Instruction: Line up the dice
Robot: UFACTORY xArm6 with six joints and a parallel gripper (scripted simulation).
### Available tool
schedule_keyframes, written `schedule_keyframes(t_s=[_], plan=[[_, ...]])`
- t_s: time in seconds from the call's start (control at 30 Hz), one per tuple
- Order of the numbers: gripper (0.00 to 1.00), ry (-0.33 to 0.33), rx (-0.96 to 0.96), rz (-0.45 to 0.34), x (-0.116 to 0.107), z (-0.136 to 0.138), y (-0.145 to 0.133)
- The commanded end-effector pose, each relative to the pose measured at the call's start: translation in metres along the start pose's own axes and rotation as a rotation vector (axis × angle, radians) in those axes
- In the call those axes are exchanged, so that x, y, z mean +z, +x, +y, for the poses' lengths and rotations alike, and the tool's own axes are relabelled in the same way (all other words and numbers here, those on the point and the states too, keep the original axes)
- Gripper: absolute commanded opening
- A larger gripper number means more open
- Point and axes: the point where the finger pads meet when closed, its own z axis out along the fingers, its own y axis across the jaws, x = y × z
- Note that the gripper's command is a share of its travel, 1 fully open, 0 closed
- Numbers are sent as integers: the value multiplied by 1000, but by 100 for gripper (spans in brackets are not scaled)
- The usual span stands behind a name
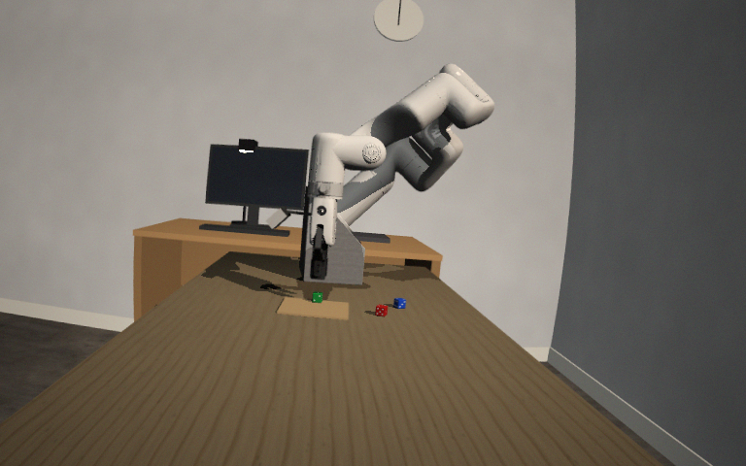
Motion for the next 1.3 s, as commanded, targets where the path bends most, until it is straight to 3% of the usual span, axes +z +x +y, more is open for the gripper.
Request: schedule_keyframes(t_s=[0.0, 0.33, 0.37, 1.27], plan=[[36, 0, -1, -1, -20, -1, -1], [36, 0, -1, -1, -39, -1, -1], [100, 0, -1, -1, -39, -1, -1], [100, 0, -56, 1, -39, -1, -6]])
